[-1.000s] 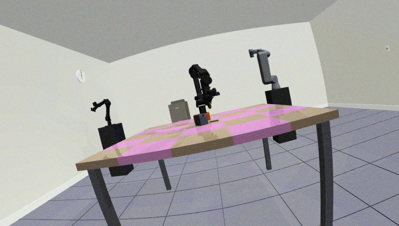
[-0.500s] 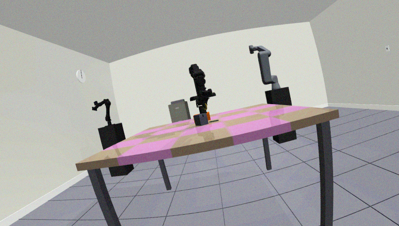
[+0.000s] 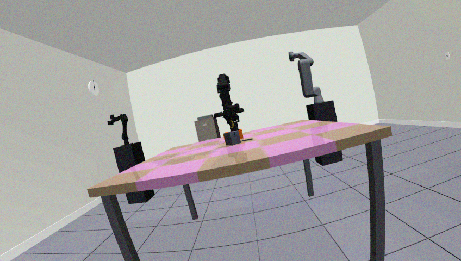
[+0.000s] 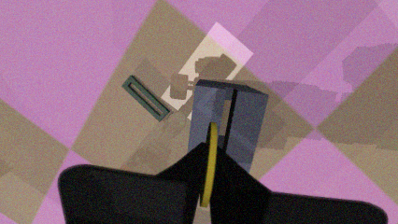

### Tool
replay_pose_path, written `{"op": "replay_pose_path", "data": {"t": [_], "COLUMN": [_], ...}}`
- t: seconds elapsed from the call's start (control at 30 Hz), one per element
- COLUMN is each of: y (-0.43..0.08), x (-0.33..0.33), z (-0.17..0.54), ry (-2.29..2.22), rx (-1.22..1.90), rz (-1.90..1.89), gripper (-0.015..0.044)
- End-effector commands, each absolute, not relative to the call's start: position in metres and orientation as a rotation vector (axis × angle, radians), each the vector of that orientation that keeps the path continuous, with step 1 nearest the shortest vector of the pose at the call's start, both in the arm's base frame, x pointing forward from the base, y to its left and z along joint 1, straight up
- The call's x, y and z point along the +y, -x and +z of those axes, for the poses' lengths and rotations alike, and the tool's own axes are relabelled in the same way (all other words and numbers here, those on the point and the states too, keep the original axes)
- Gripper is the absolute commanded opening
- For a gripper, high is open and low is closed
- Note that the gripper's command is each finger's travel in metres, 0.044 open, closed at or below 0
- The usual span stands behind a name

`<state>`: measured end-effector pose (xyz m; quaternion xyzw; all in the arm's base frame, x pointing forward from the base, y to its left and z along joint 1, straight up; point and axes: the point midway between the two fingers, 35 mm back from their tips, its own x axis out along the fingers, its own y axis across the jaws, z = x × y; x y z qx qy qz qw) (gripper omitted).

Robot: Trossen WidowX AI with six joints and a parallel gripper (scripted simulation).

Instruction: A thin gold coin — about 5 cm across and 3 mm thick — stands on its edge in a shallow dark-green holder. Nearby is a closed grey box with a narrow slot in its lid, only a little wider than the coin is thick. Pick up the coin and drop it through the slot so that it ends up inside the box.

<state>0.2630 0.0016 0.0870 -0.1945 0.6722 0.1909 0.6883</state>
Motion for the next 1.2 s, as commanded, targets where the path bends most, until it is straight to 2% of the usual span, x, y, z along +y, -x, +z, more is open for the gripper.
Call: {"op": "replay_pose_path", "data": {"t": [0.0, 1.17], "y": [-0.2668, -0.2681], "x": [-0.0088, -0.0116], "z": [0.0869, 0.0869], "ry": [0.44, 0.437], "rx": [1.503, 1.504], "rz": [0.426, 0.429], "gripper": [0.0, 0.0]}}
